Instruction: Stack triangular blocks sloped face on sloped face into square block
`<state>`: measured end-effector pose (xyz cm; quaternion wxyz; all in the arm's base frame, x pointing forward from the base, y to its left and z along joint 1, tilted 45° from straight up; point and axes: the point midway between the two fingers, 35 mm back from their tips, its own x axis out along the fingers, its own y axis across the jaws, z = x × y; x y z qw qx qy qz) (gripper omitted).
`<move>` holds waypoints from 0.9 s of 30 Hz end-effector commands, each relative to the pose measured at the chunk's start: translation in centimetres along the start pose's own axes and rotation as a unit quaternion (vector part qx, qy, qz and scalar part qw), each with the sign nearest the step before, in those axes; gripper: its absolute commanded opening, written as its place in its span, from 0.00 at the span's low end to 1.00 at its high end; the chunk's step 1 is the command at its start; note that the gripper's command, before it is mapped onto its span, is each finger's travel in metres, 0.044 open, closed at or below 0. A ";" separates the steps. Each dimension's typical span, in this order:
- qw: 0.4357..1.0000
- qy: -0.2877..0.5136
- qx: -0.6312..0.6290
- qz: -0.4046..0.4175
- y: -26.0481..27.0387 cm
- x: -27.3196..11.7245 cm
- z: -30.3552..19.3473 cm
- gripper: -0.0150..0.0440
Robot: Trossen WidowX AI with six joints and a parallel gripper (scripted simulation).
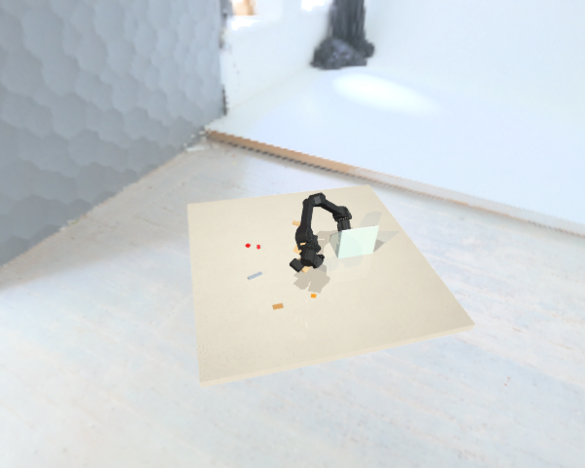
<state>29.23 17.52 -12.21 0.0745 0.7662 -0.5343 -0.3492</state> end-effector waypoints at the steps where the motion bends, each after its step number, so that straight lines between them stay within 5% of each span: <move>1: 0.998 -0.015 -0.062 0.011 0.8 0.1 -1.5 0.25; 27: 0.897 -0.114 -0.428 0.013 6.5 1.1 -10.4 0.25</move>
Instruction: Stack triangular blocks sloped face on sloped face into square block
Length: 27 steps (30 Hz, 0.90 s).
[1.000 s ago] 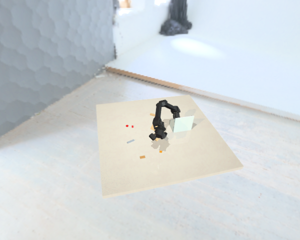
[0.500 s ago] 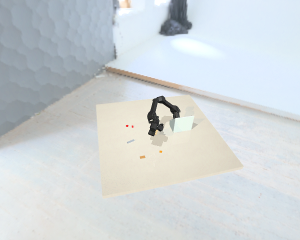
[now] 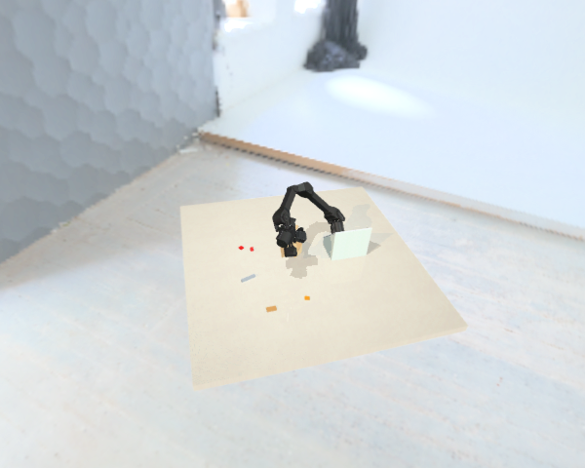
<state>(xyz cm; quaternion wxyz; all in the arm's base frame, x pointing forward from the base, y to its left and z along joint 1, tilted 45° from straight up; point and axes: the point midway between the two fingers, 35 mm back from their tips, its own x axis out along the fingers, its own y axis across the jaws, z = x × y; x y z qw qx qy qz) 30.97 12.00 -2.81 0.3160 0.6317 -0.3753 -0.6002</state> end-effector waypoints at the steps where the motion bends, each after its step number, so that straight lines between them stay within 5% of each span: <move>1: 0.998 -0.018 -0.063 -0.006 1.8 0.2 0.0 0.25; 27: 0.931 -0.070 -0.353 -0.060 10.2 1.5 1.0 0.25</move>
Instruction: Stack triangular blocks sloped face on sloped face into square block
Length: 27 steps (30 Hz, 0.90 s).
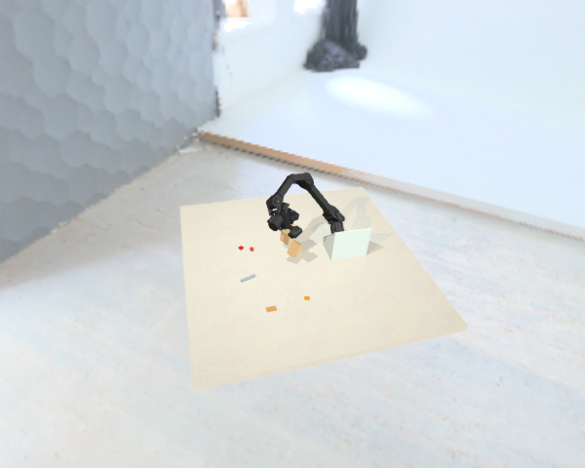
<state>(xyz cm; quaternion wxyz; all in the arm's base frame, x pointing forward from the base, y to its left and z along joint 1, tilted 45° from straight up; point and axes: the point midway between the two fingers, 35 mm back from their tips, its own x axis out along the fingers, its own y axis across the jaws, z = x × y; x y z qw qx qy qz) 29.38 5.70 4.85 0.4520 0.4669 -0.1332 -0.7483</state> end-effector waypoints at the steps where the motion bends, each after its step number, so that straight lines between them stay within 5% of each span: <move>1: 1.000 -0.005 -0.015 -0.005 0.1 0.2 0.4 0.25; 27: 0.996 -0.058 -0.070 0.013 -0.1 8.4 0.9 0.25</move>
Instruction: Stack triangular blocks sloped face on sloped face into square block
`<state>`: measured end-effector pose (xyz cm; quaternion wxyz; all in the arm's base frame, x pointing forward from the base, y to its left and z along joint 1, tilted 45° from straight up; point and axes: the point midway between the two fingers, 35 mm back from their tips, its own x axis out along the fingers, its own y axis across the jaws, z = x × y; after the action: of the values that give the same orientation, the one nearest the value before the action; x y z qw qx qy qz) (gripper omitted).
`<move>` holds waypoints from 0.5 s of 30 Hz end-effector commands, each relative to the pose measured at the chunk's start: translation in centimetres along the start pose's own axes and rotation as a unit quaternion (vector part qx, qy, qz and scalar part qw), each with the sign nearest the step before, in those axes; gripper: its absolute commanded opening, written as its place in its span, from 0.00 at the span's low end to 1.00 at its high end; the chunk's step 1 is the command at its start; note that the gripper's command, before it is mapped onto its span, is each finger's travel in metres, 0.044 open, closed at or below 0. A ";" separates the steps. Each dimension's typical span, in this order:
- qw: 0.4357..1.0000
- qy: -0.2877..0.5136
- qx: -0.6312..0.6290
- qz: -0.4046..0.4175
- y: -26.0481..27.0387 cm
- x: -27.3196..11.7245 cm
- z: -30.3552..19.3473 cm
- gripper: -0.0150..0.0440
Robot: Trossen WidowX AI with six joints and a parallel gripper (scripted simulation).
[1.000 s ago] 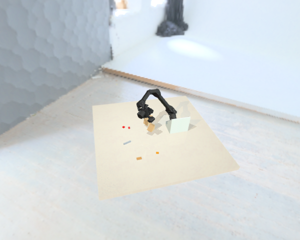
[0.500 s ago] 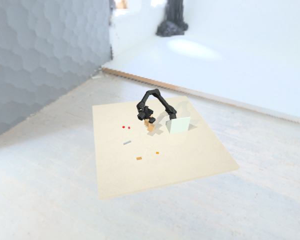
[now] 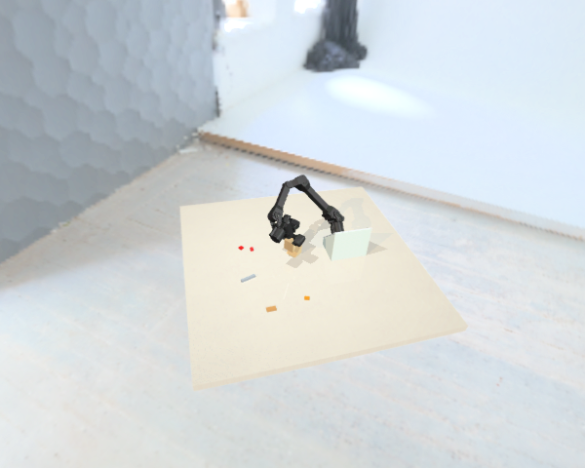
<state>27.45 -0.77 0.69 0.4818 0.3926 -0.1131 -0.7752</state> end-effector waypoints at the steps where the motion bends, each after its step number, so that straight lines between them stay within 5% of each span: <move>1: 1.000 -0.003 -0.004 0.003 0.0 0.8 0.0 0.25; 15: 1.000 -0.002 -0.005 0.002 -0.1 3.2 -0.1 0.25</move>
<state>26.75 -3.17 -1.01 0.4826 0.3897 -0.1119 -0.7764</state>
